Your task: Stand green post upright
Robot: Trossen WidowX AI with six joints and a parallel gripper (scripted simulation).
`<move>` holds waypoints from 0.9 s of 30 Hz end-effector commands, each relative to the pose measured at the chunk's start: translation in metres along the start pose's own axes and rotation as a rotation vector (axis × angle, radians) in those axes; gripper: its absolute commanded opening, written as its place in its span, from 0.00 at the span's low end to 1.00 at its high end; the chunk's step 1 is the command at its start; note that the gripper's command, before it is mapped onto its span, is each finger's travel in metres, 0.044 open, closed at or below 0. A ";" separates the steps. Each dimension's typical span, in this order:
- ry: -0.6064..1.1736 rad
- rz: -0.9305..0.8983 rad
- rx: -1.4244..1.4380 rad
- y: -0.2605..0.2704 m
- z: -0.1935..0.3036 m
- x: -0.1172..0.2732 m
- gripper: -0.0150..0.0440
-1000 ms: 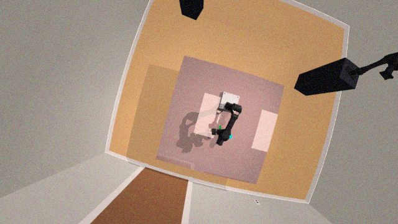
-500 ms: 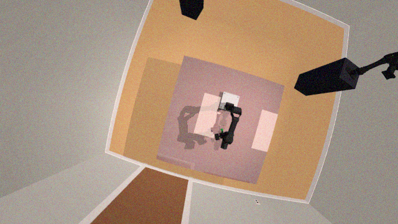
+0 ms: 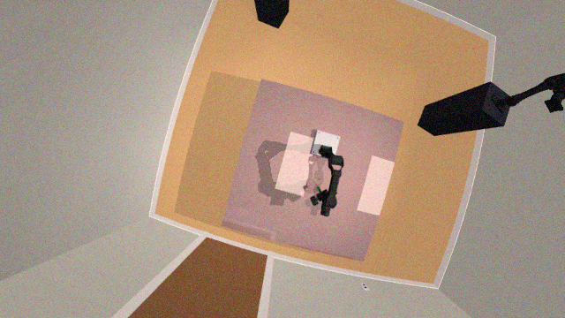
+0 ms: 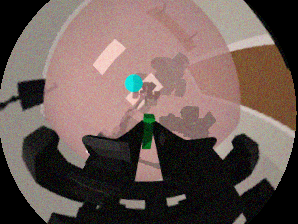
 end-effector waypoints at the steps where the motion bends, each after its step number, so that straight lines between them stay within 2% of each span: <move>1: -0.002 0.005 0.075 0.005 -0.012 0.001 0.29; 21: -0.008 0.005 0.417 0.037 -0.068 0.000 0.29; 27: -0.013 0.005 0.426 0.037 -0.070 0.000 0.29</move>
Point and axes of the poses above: the point midway between the two fingers, 35 mm back from their tips, its own x axis back along the fingers, its own y axis across the jaws, z = x × y, the point moved 10 cm from there along x, back along the fingers, and after that the axes turned 10 degrees about x, right-handed, at the moved point
